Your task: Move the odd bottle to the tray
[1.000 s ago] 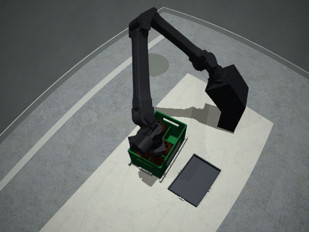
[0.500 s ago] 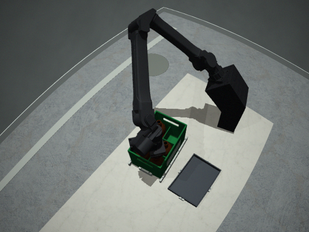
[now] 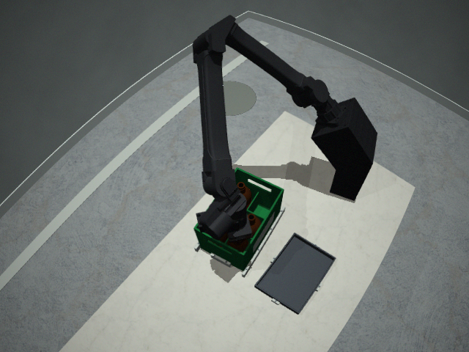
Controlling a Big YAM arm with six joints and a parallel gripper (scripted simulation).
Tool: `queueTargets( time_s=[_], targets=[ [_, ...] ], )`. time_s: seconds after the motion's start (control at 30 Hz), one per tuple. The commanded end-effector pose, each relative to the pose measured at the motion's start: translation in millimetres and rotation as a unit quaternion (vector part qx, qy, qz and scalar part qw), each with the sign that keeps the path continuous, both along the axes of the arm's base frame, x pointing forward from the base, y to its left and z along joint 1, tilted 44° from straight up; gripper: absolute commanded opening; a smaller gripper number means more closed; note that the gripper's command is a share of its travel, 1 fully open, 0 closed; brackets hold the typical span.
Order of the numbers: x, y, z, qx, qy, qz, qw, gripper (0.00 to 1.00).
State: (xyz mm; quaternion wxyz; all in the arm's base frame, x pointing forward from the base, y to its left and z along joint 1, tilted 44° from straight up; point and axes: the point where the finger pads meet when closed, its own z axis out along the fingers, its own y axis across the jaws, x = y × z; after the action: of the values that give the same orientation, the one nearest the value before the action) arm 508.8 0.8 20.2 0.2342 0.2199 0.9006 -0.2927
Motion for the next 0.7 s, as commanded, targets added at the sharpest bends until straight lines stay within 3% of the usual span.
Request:
queueTargets(
  time_s=[0.0,0.67],
  targets=[
    [2.4,-9,-2,0.000,0.000,0.000,1.000,0.61],
    [6.4,-10,-4,0.001,-0.002,0.004,1.000,0.61]
  ],
)
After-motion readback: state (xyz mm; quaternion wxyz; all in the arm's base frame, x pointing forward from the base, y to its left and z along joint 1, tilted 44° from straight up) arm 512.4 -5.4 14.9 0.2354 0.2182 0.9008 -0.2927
